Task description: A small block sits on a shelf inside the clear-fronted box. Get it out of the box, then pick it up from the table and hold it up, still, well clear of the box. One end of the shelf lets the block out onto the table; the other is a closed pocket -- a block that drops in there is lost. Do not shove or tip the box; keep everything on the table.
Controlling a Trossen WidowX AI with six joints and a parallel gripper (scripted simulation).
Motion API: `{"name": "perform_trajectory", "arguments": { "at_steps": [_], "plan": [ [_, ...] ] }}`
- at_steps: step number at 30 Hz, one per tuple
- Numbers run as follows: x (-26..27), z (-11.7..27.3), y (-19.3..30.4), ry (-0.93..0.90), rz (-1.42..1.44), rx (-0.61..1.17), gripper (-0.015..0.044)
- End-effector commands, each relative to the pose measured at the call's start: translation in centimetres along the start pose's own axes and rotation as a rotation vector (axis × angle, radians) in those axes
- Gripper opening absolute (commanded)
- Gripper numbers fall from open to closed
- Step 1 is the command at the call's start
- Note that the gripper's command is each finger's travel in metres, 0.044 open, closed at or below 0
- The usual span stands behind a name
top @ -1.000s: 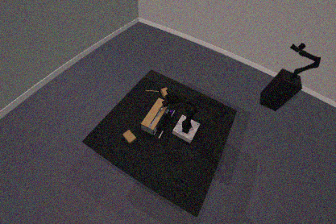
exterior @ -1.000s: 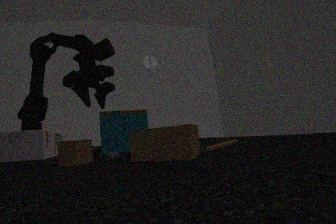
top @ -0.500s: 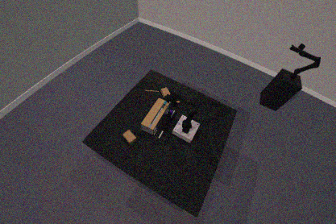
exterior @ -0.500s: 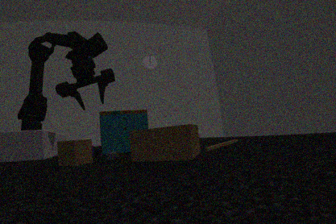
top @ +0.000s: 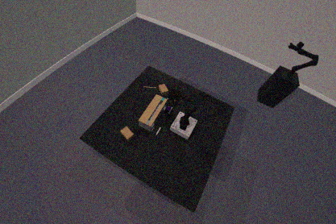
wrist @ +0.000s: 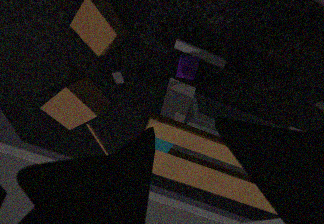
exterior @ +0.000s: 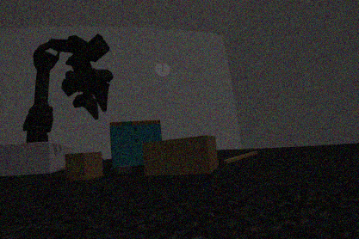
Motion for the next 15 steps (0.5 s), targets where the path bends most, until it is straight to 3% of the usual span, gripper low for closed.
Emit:
{"name": "perform_trajectory", "arguments": {
  "at_steps": [1,15],
  "plan": [
    [-0.1,0.7,-0.6,-0.005,-0.537,0.071,0.0285],
    [-0.1,-0.3,-0.9,-0.005,-0.537,0.071,0.0285]
  ]
}}
Point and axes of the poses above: the point midway between the two fingers, 35 mm back from their tips, its own z axis back along the fingers, its own x axis across the jaws, y = z × x, the point moved 5 cm from there along z, back along the fingers, and after that the axes turned 4 degrees about z, right-handed, at the moved point
